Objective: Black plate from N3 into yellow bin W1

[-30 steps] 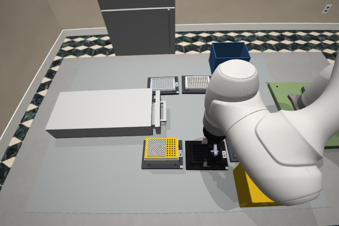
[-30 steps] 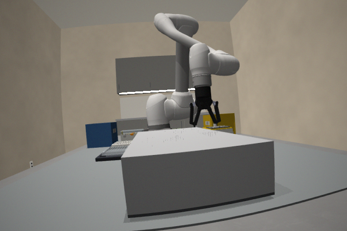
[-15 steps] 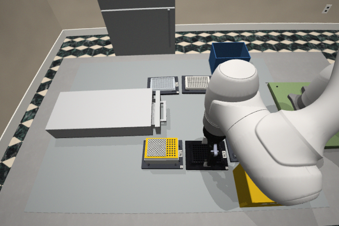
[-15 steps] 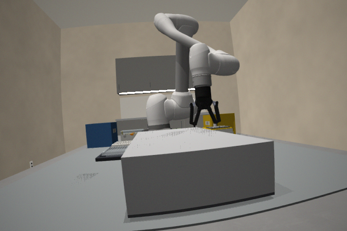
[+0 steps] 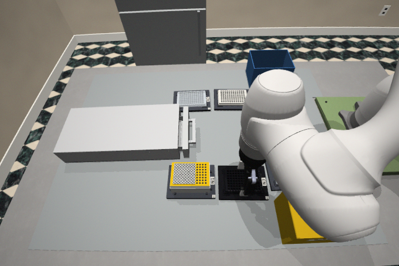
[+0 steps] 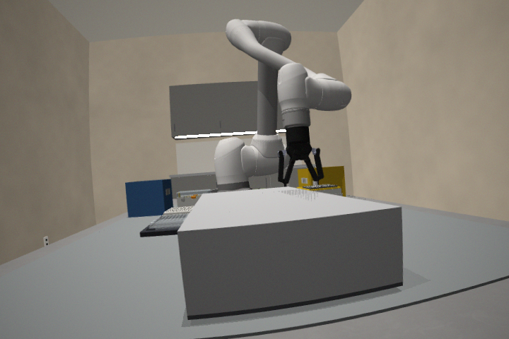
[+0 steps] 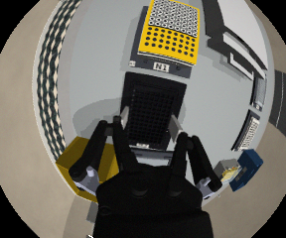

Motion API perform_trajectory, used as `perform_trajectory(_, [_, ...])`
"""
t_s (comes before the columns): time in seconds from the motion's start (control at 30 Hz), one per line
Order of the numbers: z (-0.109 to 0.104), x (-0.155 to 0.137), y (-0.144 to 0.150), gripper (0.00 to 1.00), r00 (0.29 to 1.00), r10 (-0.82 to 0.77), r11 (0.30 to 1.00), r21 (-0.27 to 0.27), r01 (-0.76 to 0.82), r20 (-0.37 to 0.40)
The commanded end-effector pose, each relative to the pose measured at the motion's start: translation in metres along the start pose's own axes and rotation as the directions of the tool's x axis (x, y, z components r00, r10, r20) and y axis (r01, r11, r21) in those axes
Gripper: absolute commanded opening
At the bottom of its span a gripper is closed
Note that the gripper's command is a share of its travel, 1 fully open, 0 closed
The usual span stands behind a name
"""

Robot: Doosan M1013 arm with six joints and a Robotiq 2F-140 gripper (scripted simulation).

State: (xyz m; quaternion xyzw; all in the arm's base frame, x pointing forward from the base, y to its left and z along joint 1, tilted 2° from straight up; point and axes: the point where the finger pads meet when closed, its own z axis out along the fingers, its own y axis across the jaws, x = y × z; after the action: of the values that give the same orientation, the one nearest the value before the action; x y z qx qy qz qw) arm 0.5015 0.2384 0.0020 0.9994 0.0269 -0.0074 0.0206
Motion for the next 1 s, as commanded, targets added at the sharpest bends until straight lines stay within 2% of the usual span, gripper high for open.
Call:
perform_trajectory(0.0, [-0.001,0.0,0.0,0.1,1.0,0.0,1.0,0.0,0.0,0.0])
perform_trajectory(0.97, [-0.012,0.0,0.0,0.1,1.0,0.0,1.0,0.0,0.0,0.0])
